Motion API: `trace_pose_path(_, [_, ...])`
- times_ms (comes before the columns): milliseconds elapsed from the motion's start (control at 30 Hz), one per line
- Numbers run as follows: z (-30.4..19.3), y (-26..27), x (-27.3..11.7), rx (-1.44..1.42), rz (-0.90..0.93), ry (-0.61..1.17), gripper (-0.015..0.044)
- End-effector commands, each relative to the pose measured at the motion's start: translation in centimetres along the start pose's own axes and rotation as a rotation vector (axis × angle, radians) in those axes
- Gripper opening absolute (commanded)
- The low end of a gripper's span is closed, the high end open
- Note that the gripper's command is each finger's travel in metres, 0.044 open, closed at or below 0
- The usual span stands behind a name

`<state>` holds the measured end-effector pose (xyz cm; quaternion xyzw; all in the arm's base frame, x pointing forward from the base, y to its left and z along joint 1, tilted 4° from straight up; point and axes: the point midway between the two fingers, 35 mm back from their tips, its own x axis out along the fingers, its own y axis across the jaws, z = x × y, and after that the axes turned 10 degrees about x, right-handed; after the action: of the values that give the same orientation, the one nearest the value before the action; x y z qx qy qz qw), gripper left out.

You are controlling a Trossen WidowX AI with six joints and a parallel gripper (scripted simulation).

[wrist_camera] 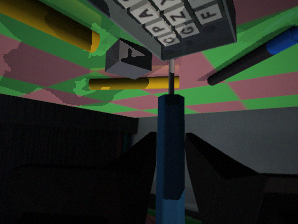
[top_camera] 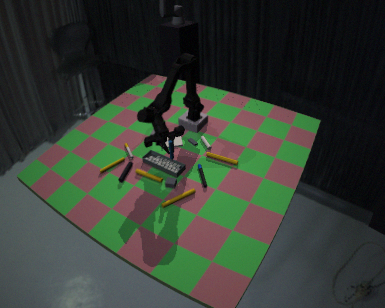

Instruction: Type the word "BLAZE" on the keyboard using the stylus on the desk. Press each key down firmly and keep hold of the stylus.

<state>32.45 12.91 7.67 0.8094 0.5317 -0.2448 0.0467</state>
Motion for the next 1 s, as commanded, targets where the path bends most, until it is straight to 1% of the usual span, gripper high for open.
trace_pose_path(0, [0.0,-0.5,-0.1,-0.003,0.006,0.003,0.0000])
trace_pose_path(233, [1.5,-0.3,0.8,-0.003,0.006,0.002,0.0000])
trace_pose_path(833, [1.5,-0.3,0.9,-0.003,0.006,0.002,0.0000])
trace_pose_path(933, [1.7,-0.3,1.0,-0.003,0.006,0.002,0.0079])
trace_pose_path(967, [1.7,-0.2,1.0,-0.003,0.006,0.002,0.0081])
